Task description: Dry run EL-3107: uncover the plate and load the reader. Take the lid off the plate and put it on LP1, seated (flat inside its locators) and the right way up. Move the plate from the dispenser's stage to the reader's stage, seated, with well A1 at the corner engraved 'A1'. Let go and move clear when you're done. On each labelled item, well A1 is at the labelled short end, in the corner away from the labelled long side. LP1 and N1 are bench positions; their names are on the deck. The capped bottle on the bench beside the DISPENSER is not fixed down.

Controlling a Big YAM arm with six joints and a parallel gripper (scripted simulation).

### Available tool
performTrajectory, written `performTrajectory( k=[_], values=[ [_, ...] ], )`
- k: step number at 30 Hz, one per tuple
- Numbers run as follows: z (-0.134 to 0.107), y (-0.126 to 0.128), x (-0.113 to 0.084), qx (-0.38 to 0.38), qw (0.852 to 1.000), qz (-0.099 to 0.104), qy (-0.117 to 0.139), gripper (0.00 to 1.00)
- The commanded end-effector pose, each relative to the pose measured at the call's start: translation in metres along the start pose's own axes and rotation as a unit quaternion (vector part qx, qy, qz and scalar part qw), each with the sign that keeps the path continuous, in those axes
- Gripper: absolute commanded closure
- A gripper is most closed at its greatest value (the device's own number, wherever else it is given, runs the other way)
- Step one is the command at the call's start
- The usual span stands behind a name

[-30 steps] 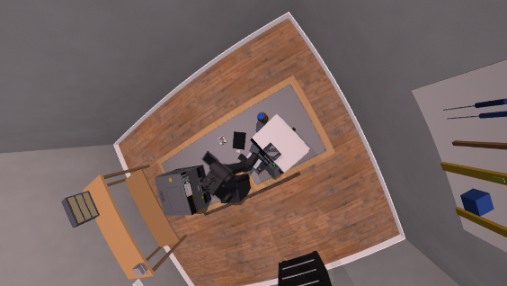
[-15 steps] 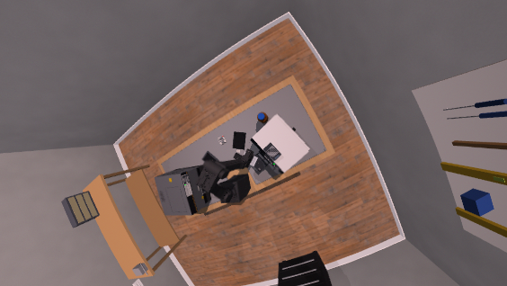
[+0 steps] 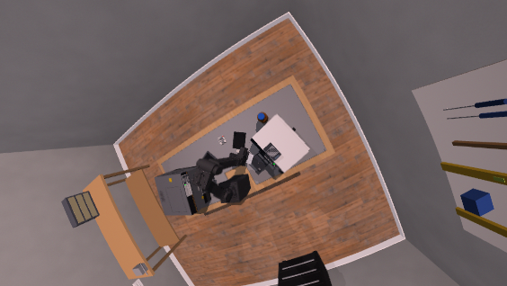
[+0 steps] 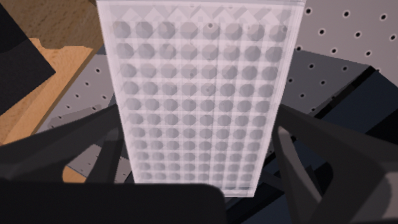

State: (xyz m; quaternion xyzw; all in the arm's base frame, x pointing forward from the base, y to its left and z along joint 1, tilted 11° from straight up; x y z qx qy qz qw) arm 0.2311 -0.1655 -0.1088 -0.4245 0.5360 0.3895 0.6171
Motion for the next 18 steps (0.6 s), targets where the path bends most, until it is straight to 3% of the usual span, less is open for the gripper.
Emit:
performTrajectory(
  k=[1,18],
  values=[
    [0.006,-0.004,-0.004,-0.019,1.000,-0.002,0.000,0.14],
    [0.046,-0.011,-0.002,-0.099,0.995,0.011,0.003,0.14]
  ],
)
Point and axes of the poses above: the point where the finger pads meet when closed, its own x axis out along the fingers, its own y axis across the jaws, z = x × y, the point moved 7 cm from there along -x, back along the fingers, and after that the axes turned 15 degrees about -x, right-handed, at the moved point
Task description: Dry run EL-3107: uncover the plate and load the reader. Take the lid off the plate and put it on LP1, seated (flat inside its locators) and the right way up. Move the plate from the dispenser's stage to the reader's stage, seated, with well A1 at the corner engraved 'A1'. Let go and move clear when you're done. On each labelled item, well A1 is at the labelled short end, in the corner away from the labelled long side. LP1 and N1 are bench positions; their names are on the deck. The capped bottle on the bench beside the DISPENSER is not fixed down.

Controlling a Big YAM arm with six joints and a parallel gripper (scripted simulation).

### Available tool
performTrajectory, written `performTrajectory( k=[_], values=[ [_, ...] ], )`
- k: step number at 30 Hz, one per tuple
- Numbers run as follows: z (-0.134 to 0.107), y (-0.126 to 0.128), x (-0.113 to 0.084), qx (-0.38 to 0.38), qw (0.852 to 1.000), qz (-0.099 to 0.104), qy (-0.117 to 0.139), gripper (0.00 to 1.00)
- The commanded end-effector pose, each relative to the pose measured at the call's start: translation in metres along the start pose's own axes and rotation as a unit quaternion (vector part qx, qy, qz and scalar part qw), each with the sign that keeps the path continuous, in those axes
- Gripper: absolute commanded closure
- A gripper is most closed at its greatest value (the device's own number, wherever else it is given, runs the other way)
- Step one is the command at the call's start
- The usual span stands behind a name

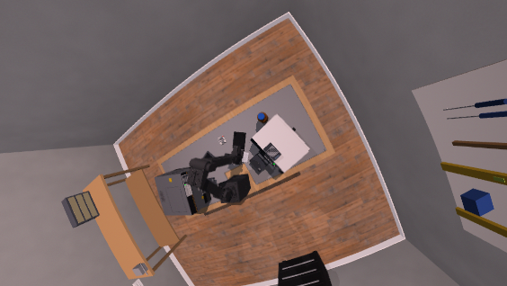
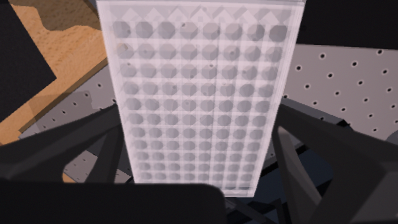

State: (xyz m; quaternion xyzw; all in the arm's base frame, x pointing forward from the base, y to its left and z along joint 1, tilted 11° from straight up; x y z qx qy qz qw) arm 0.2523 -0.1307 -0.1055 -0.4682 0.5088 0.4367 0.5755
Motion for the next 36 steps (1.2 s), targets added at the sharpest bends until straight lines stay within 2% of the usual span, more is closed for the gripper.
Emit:
performTrajectory(
  k=[1,6,15,20,26,32,36],
  values=[
    [0.010,-0.003,-0.002,-0.020,1.000,0.004,-0.001,0.14],
    [0.026,-0.005,0.000,-0.030,0.999,0.010,-0.001,0.14],
    [0.042,-0.015,-0.006,-0.081,0.997,0.001,0.003,0.14],
    [0.057,-0.011,0.000,-0.117,0.993,0.017,0.001,0.14],
    [0.073,-0.013,-0.002,-0.125,0.992,0.017,0.003,0.14],
    [0.082,-0.019,-0.006,-0.139,0.990,0.007,0.006,0.14],
    [0.093,-0.015,-0.004,-0.172,0.985,0.018,0.005,0.14]
  ],
)
Point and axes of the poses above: the point where the finger pads meet when closed, its own x axis out along the fingers, its own y axis across the jaws, z = x × y, the point moved 7 cm from there along -x, back along the fingers, and after that the axes turned 15 degrees about -x, right-handed, at the moved point
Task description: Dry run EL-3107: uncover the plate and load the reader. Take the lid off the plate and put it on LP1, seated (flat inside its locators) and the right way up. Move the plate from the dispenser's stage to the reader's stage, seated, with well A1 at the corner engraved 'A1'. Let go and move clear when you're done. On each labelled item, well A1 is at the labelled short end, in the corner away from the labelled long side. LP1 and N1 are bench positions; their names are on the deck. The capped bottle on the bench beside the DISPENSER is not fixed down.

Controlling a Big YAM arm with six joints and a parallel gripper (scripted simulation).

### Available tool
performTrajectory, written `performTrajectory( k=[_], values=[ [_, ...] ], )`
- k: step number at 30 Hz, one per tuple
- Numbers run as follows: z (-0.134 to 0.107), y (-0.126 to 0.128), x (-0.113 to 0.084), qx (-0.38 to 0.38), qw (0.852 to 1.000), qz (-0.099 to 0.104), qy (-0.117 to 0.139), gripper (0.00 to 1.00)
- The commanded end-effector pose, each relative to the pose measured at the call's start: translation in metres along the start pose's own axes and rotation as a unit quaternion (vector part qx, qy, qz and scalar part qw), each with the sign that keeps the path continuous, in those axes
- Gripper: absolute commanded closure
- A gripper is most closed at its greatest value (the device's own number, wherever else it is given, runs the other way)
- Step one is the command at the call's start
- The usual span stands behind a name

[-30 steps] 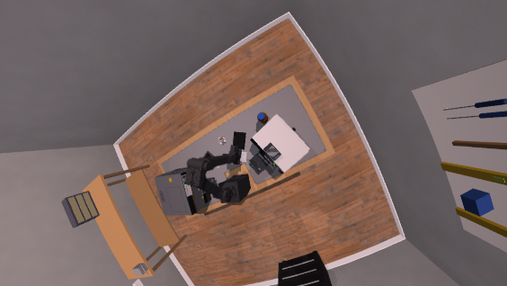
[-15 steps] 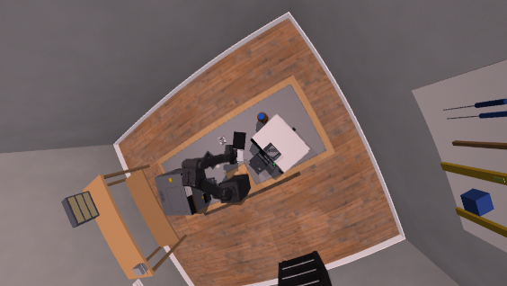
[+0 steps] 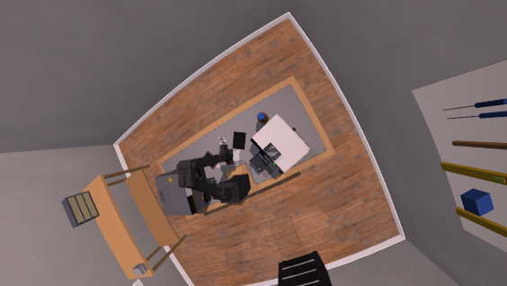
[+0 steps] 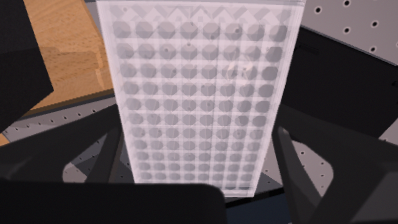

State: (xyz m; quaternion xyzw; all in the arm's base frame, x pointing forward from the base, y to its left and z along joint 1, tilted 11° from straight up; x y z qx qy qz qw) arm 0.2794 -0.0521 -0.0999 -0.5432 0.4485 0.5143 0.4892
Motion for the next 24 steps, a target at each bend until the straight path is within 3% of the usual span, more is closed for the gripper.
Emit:
performTrajectory(
  k=[1,24],
  values=[
    [0.014,-0.005,-0.002,-0.033,0.999,0.003,-0.003,0.14],
    [0.069,-0.018,-0.009,-0.138,0.990,0.001,0.007,0.14]
  ],
)
Point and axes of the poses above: the point where the finger pads meet when closed, its own x axis out along the fingers, its own y axis across the jaws, z = x × y, the point moved 7 cm from there along -x, back along the fingers, and after that the axes turned 15 degrees about -x, right-handed, at the moved point
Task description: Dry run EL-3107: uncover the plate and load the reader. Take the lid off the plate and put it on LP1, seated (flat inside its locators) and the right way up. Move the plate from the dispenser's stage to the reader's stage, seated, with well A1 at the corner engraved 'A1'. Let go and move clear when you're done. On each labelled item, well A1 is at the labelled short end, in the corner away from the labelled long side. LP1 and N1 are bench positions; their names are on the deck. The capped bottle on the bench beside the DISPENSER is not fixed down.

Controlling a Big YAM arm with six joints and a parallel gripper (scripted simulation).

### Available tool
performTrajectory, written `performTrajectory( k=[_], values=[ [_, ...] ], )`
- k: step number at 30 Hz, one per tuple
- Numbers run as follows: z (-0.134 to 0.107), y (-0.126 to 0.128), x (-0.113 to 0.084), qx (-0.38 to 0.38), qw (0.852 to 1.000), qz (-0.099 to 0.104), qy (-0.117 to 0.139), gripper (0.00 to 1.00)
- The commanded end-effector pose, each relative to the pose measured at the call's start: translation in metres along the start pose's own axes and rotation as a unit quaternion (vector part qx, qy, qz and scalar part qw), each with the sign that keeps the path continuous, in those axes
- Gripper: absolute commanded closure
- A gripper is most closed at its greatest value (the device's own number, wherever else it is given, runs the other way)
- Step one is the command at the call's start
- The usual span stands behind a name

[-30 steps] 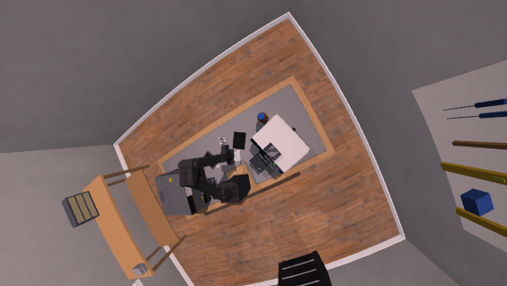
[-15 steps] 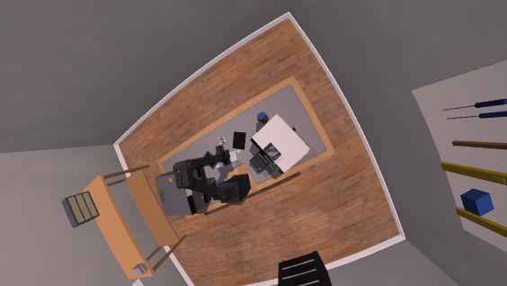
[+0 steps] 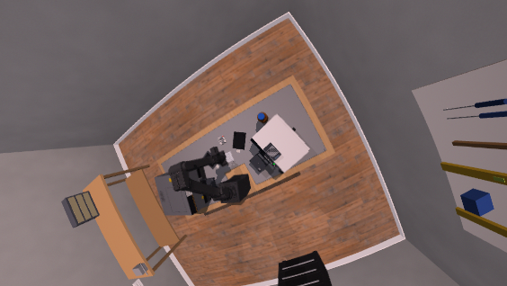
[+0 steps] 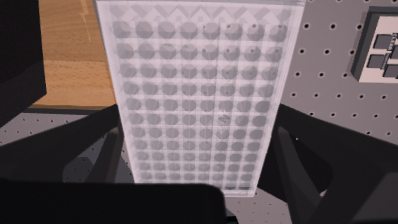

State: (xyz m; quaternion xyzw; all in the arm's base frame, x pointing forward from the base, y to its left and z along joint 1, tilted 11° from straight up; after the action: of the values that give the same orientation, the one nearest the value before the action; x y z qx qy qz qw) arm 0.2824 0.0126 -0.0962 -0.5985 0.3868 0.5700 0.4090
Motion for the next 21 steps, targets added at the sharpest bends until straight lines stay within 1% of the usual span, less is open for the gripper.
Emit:
performTrajectory(
  k=[1,4,7,9,11,14,17,21],
  values=[
    [0.004,-0.008,-0.007,-0.012,1.000,-0.008,0.005,0.14],
    [0.014,-0.008,-0.004,-0.034,0.999,0.000,0.004,0.14],
    [0.014,-0.009,-0.004,-0.038,0.999,-0.002,0.005,0.14],
    [0.021,-0.010,-0.005,-0.050,0.999,0.000,0.005,0.14],
    [0.029,-0.014,-0.007,-0.045,0.999,-0.003,0.001,0.14],
    [0.037,-0.016,-0.009,-0.060,0.998,-0.003,0.008,0.14],
    [0.044,-0.018,-0.010,-0.074,0.997,-0.003,0.009,0.14],
    [0.054,-0.017,-0.008,-0.104,0.995,0.002,0.009,0.14]
  ],
)
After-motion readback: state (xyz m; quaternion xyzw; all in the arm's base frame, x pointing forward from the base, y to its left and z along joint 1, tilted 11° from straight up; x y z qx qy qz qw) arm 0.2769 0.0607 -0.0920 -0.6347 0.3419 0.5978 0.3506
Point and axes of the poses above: the point where the finger pads meet when closed, its own x axis out along the fingers, its own y axis across the jaws, z = x × y, the point moved 7 cm from there along -x, back along the fingers, and after that the axes turned 15 degrees about -x, right-handed, at the moved point
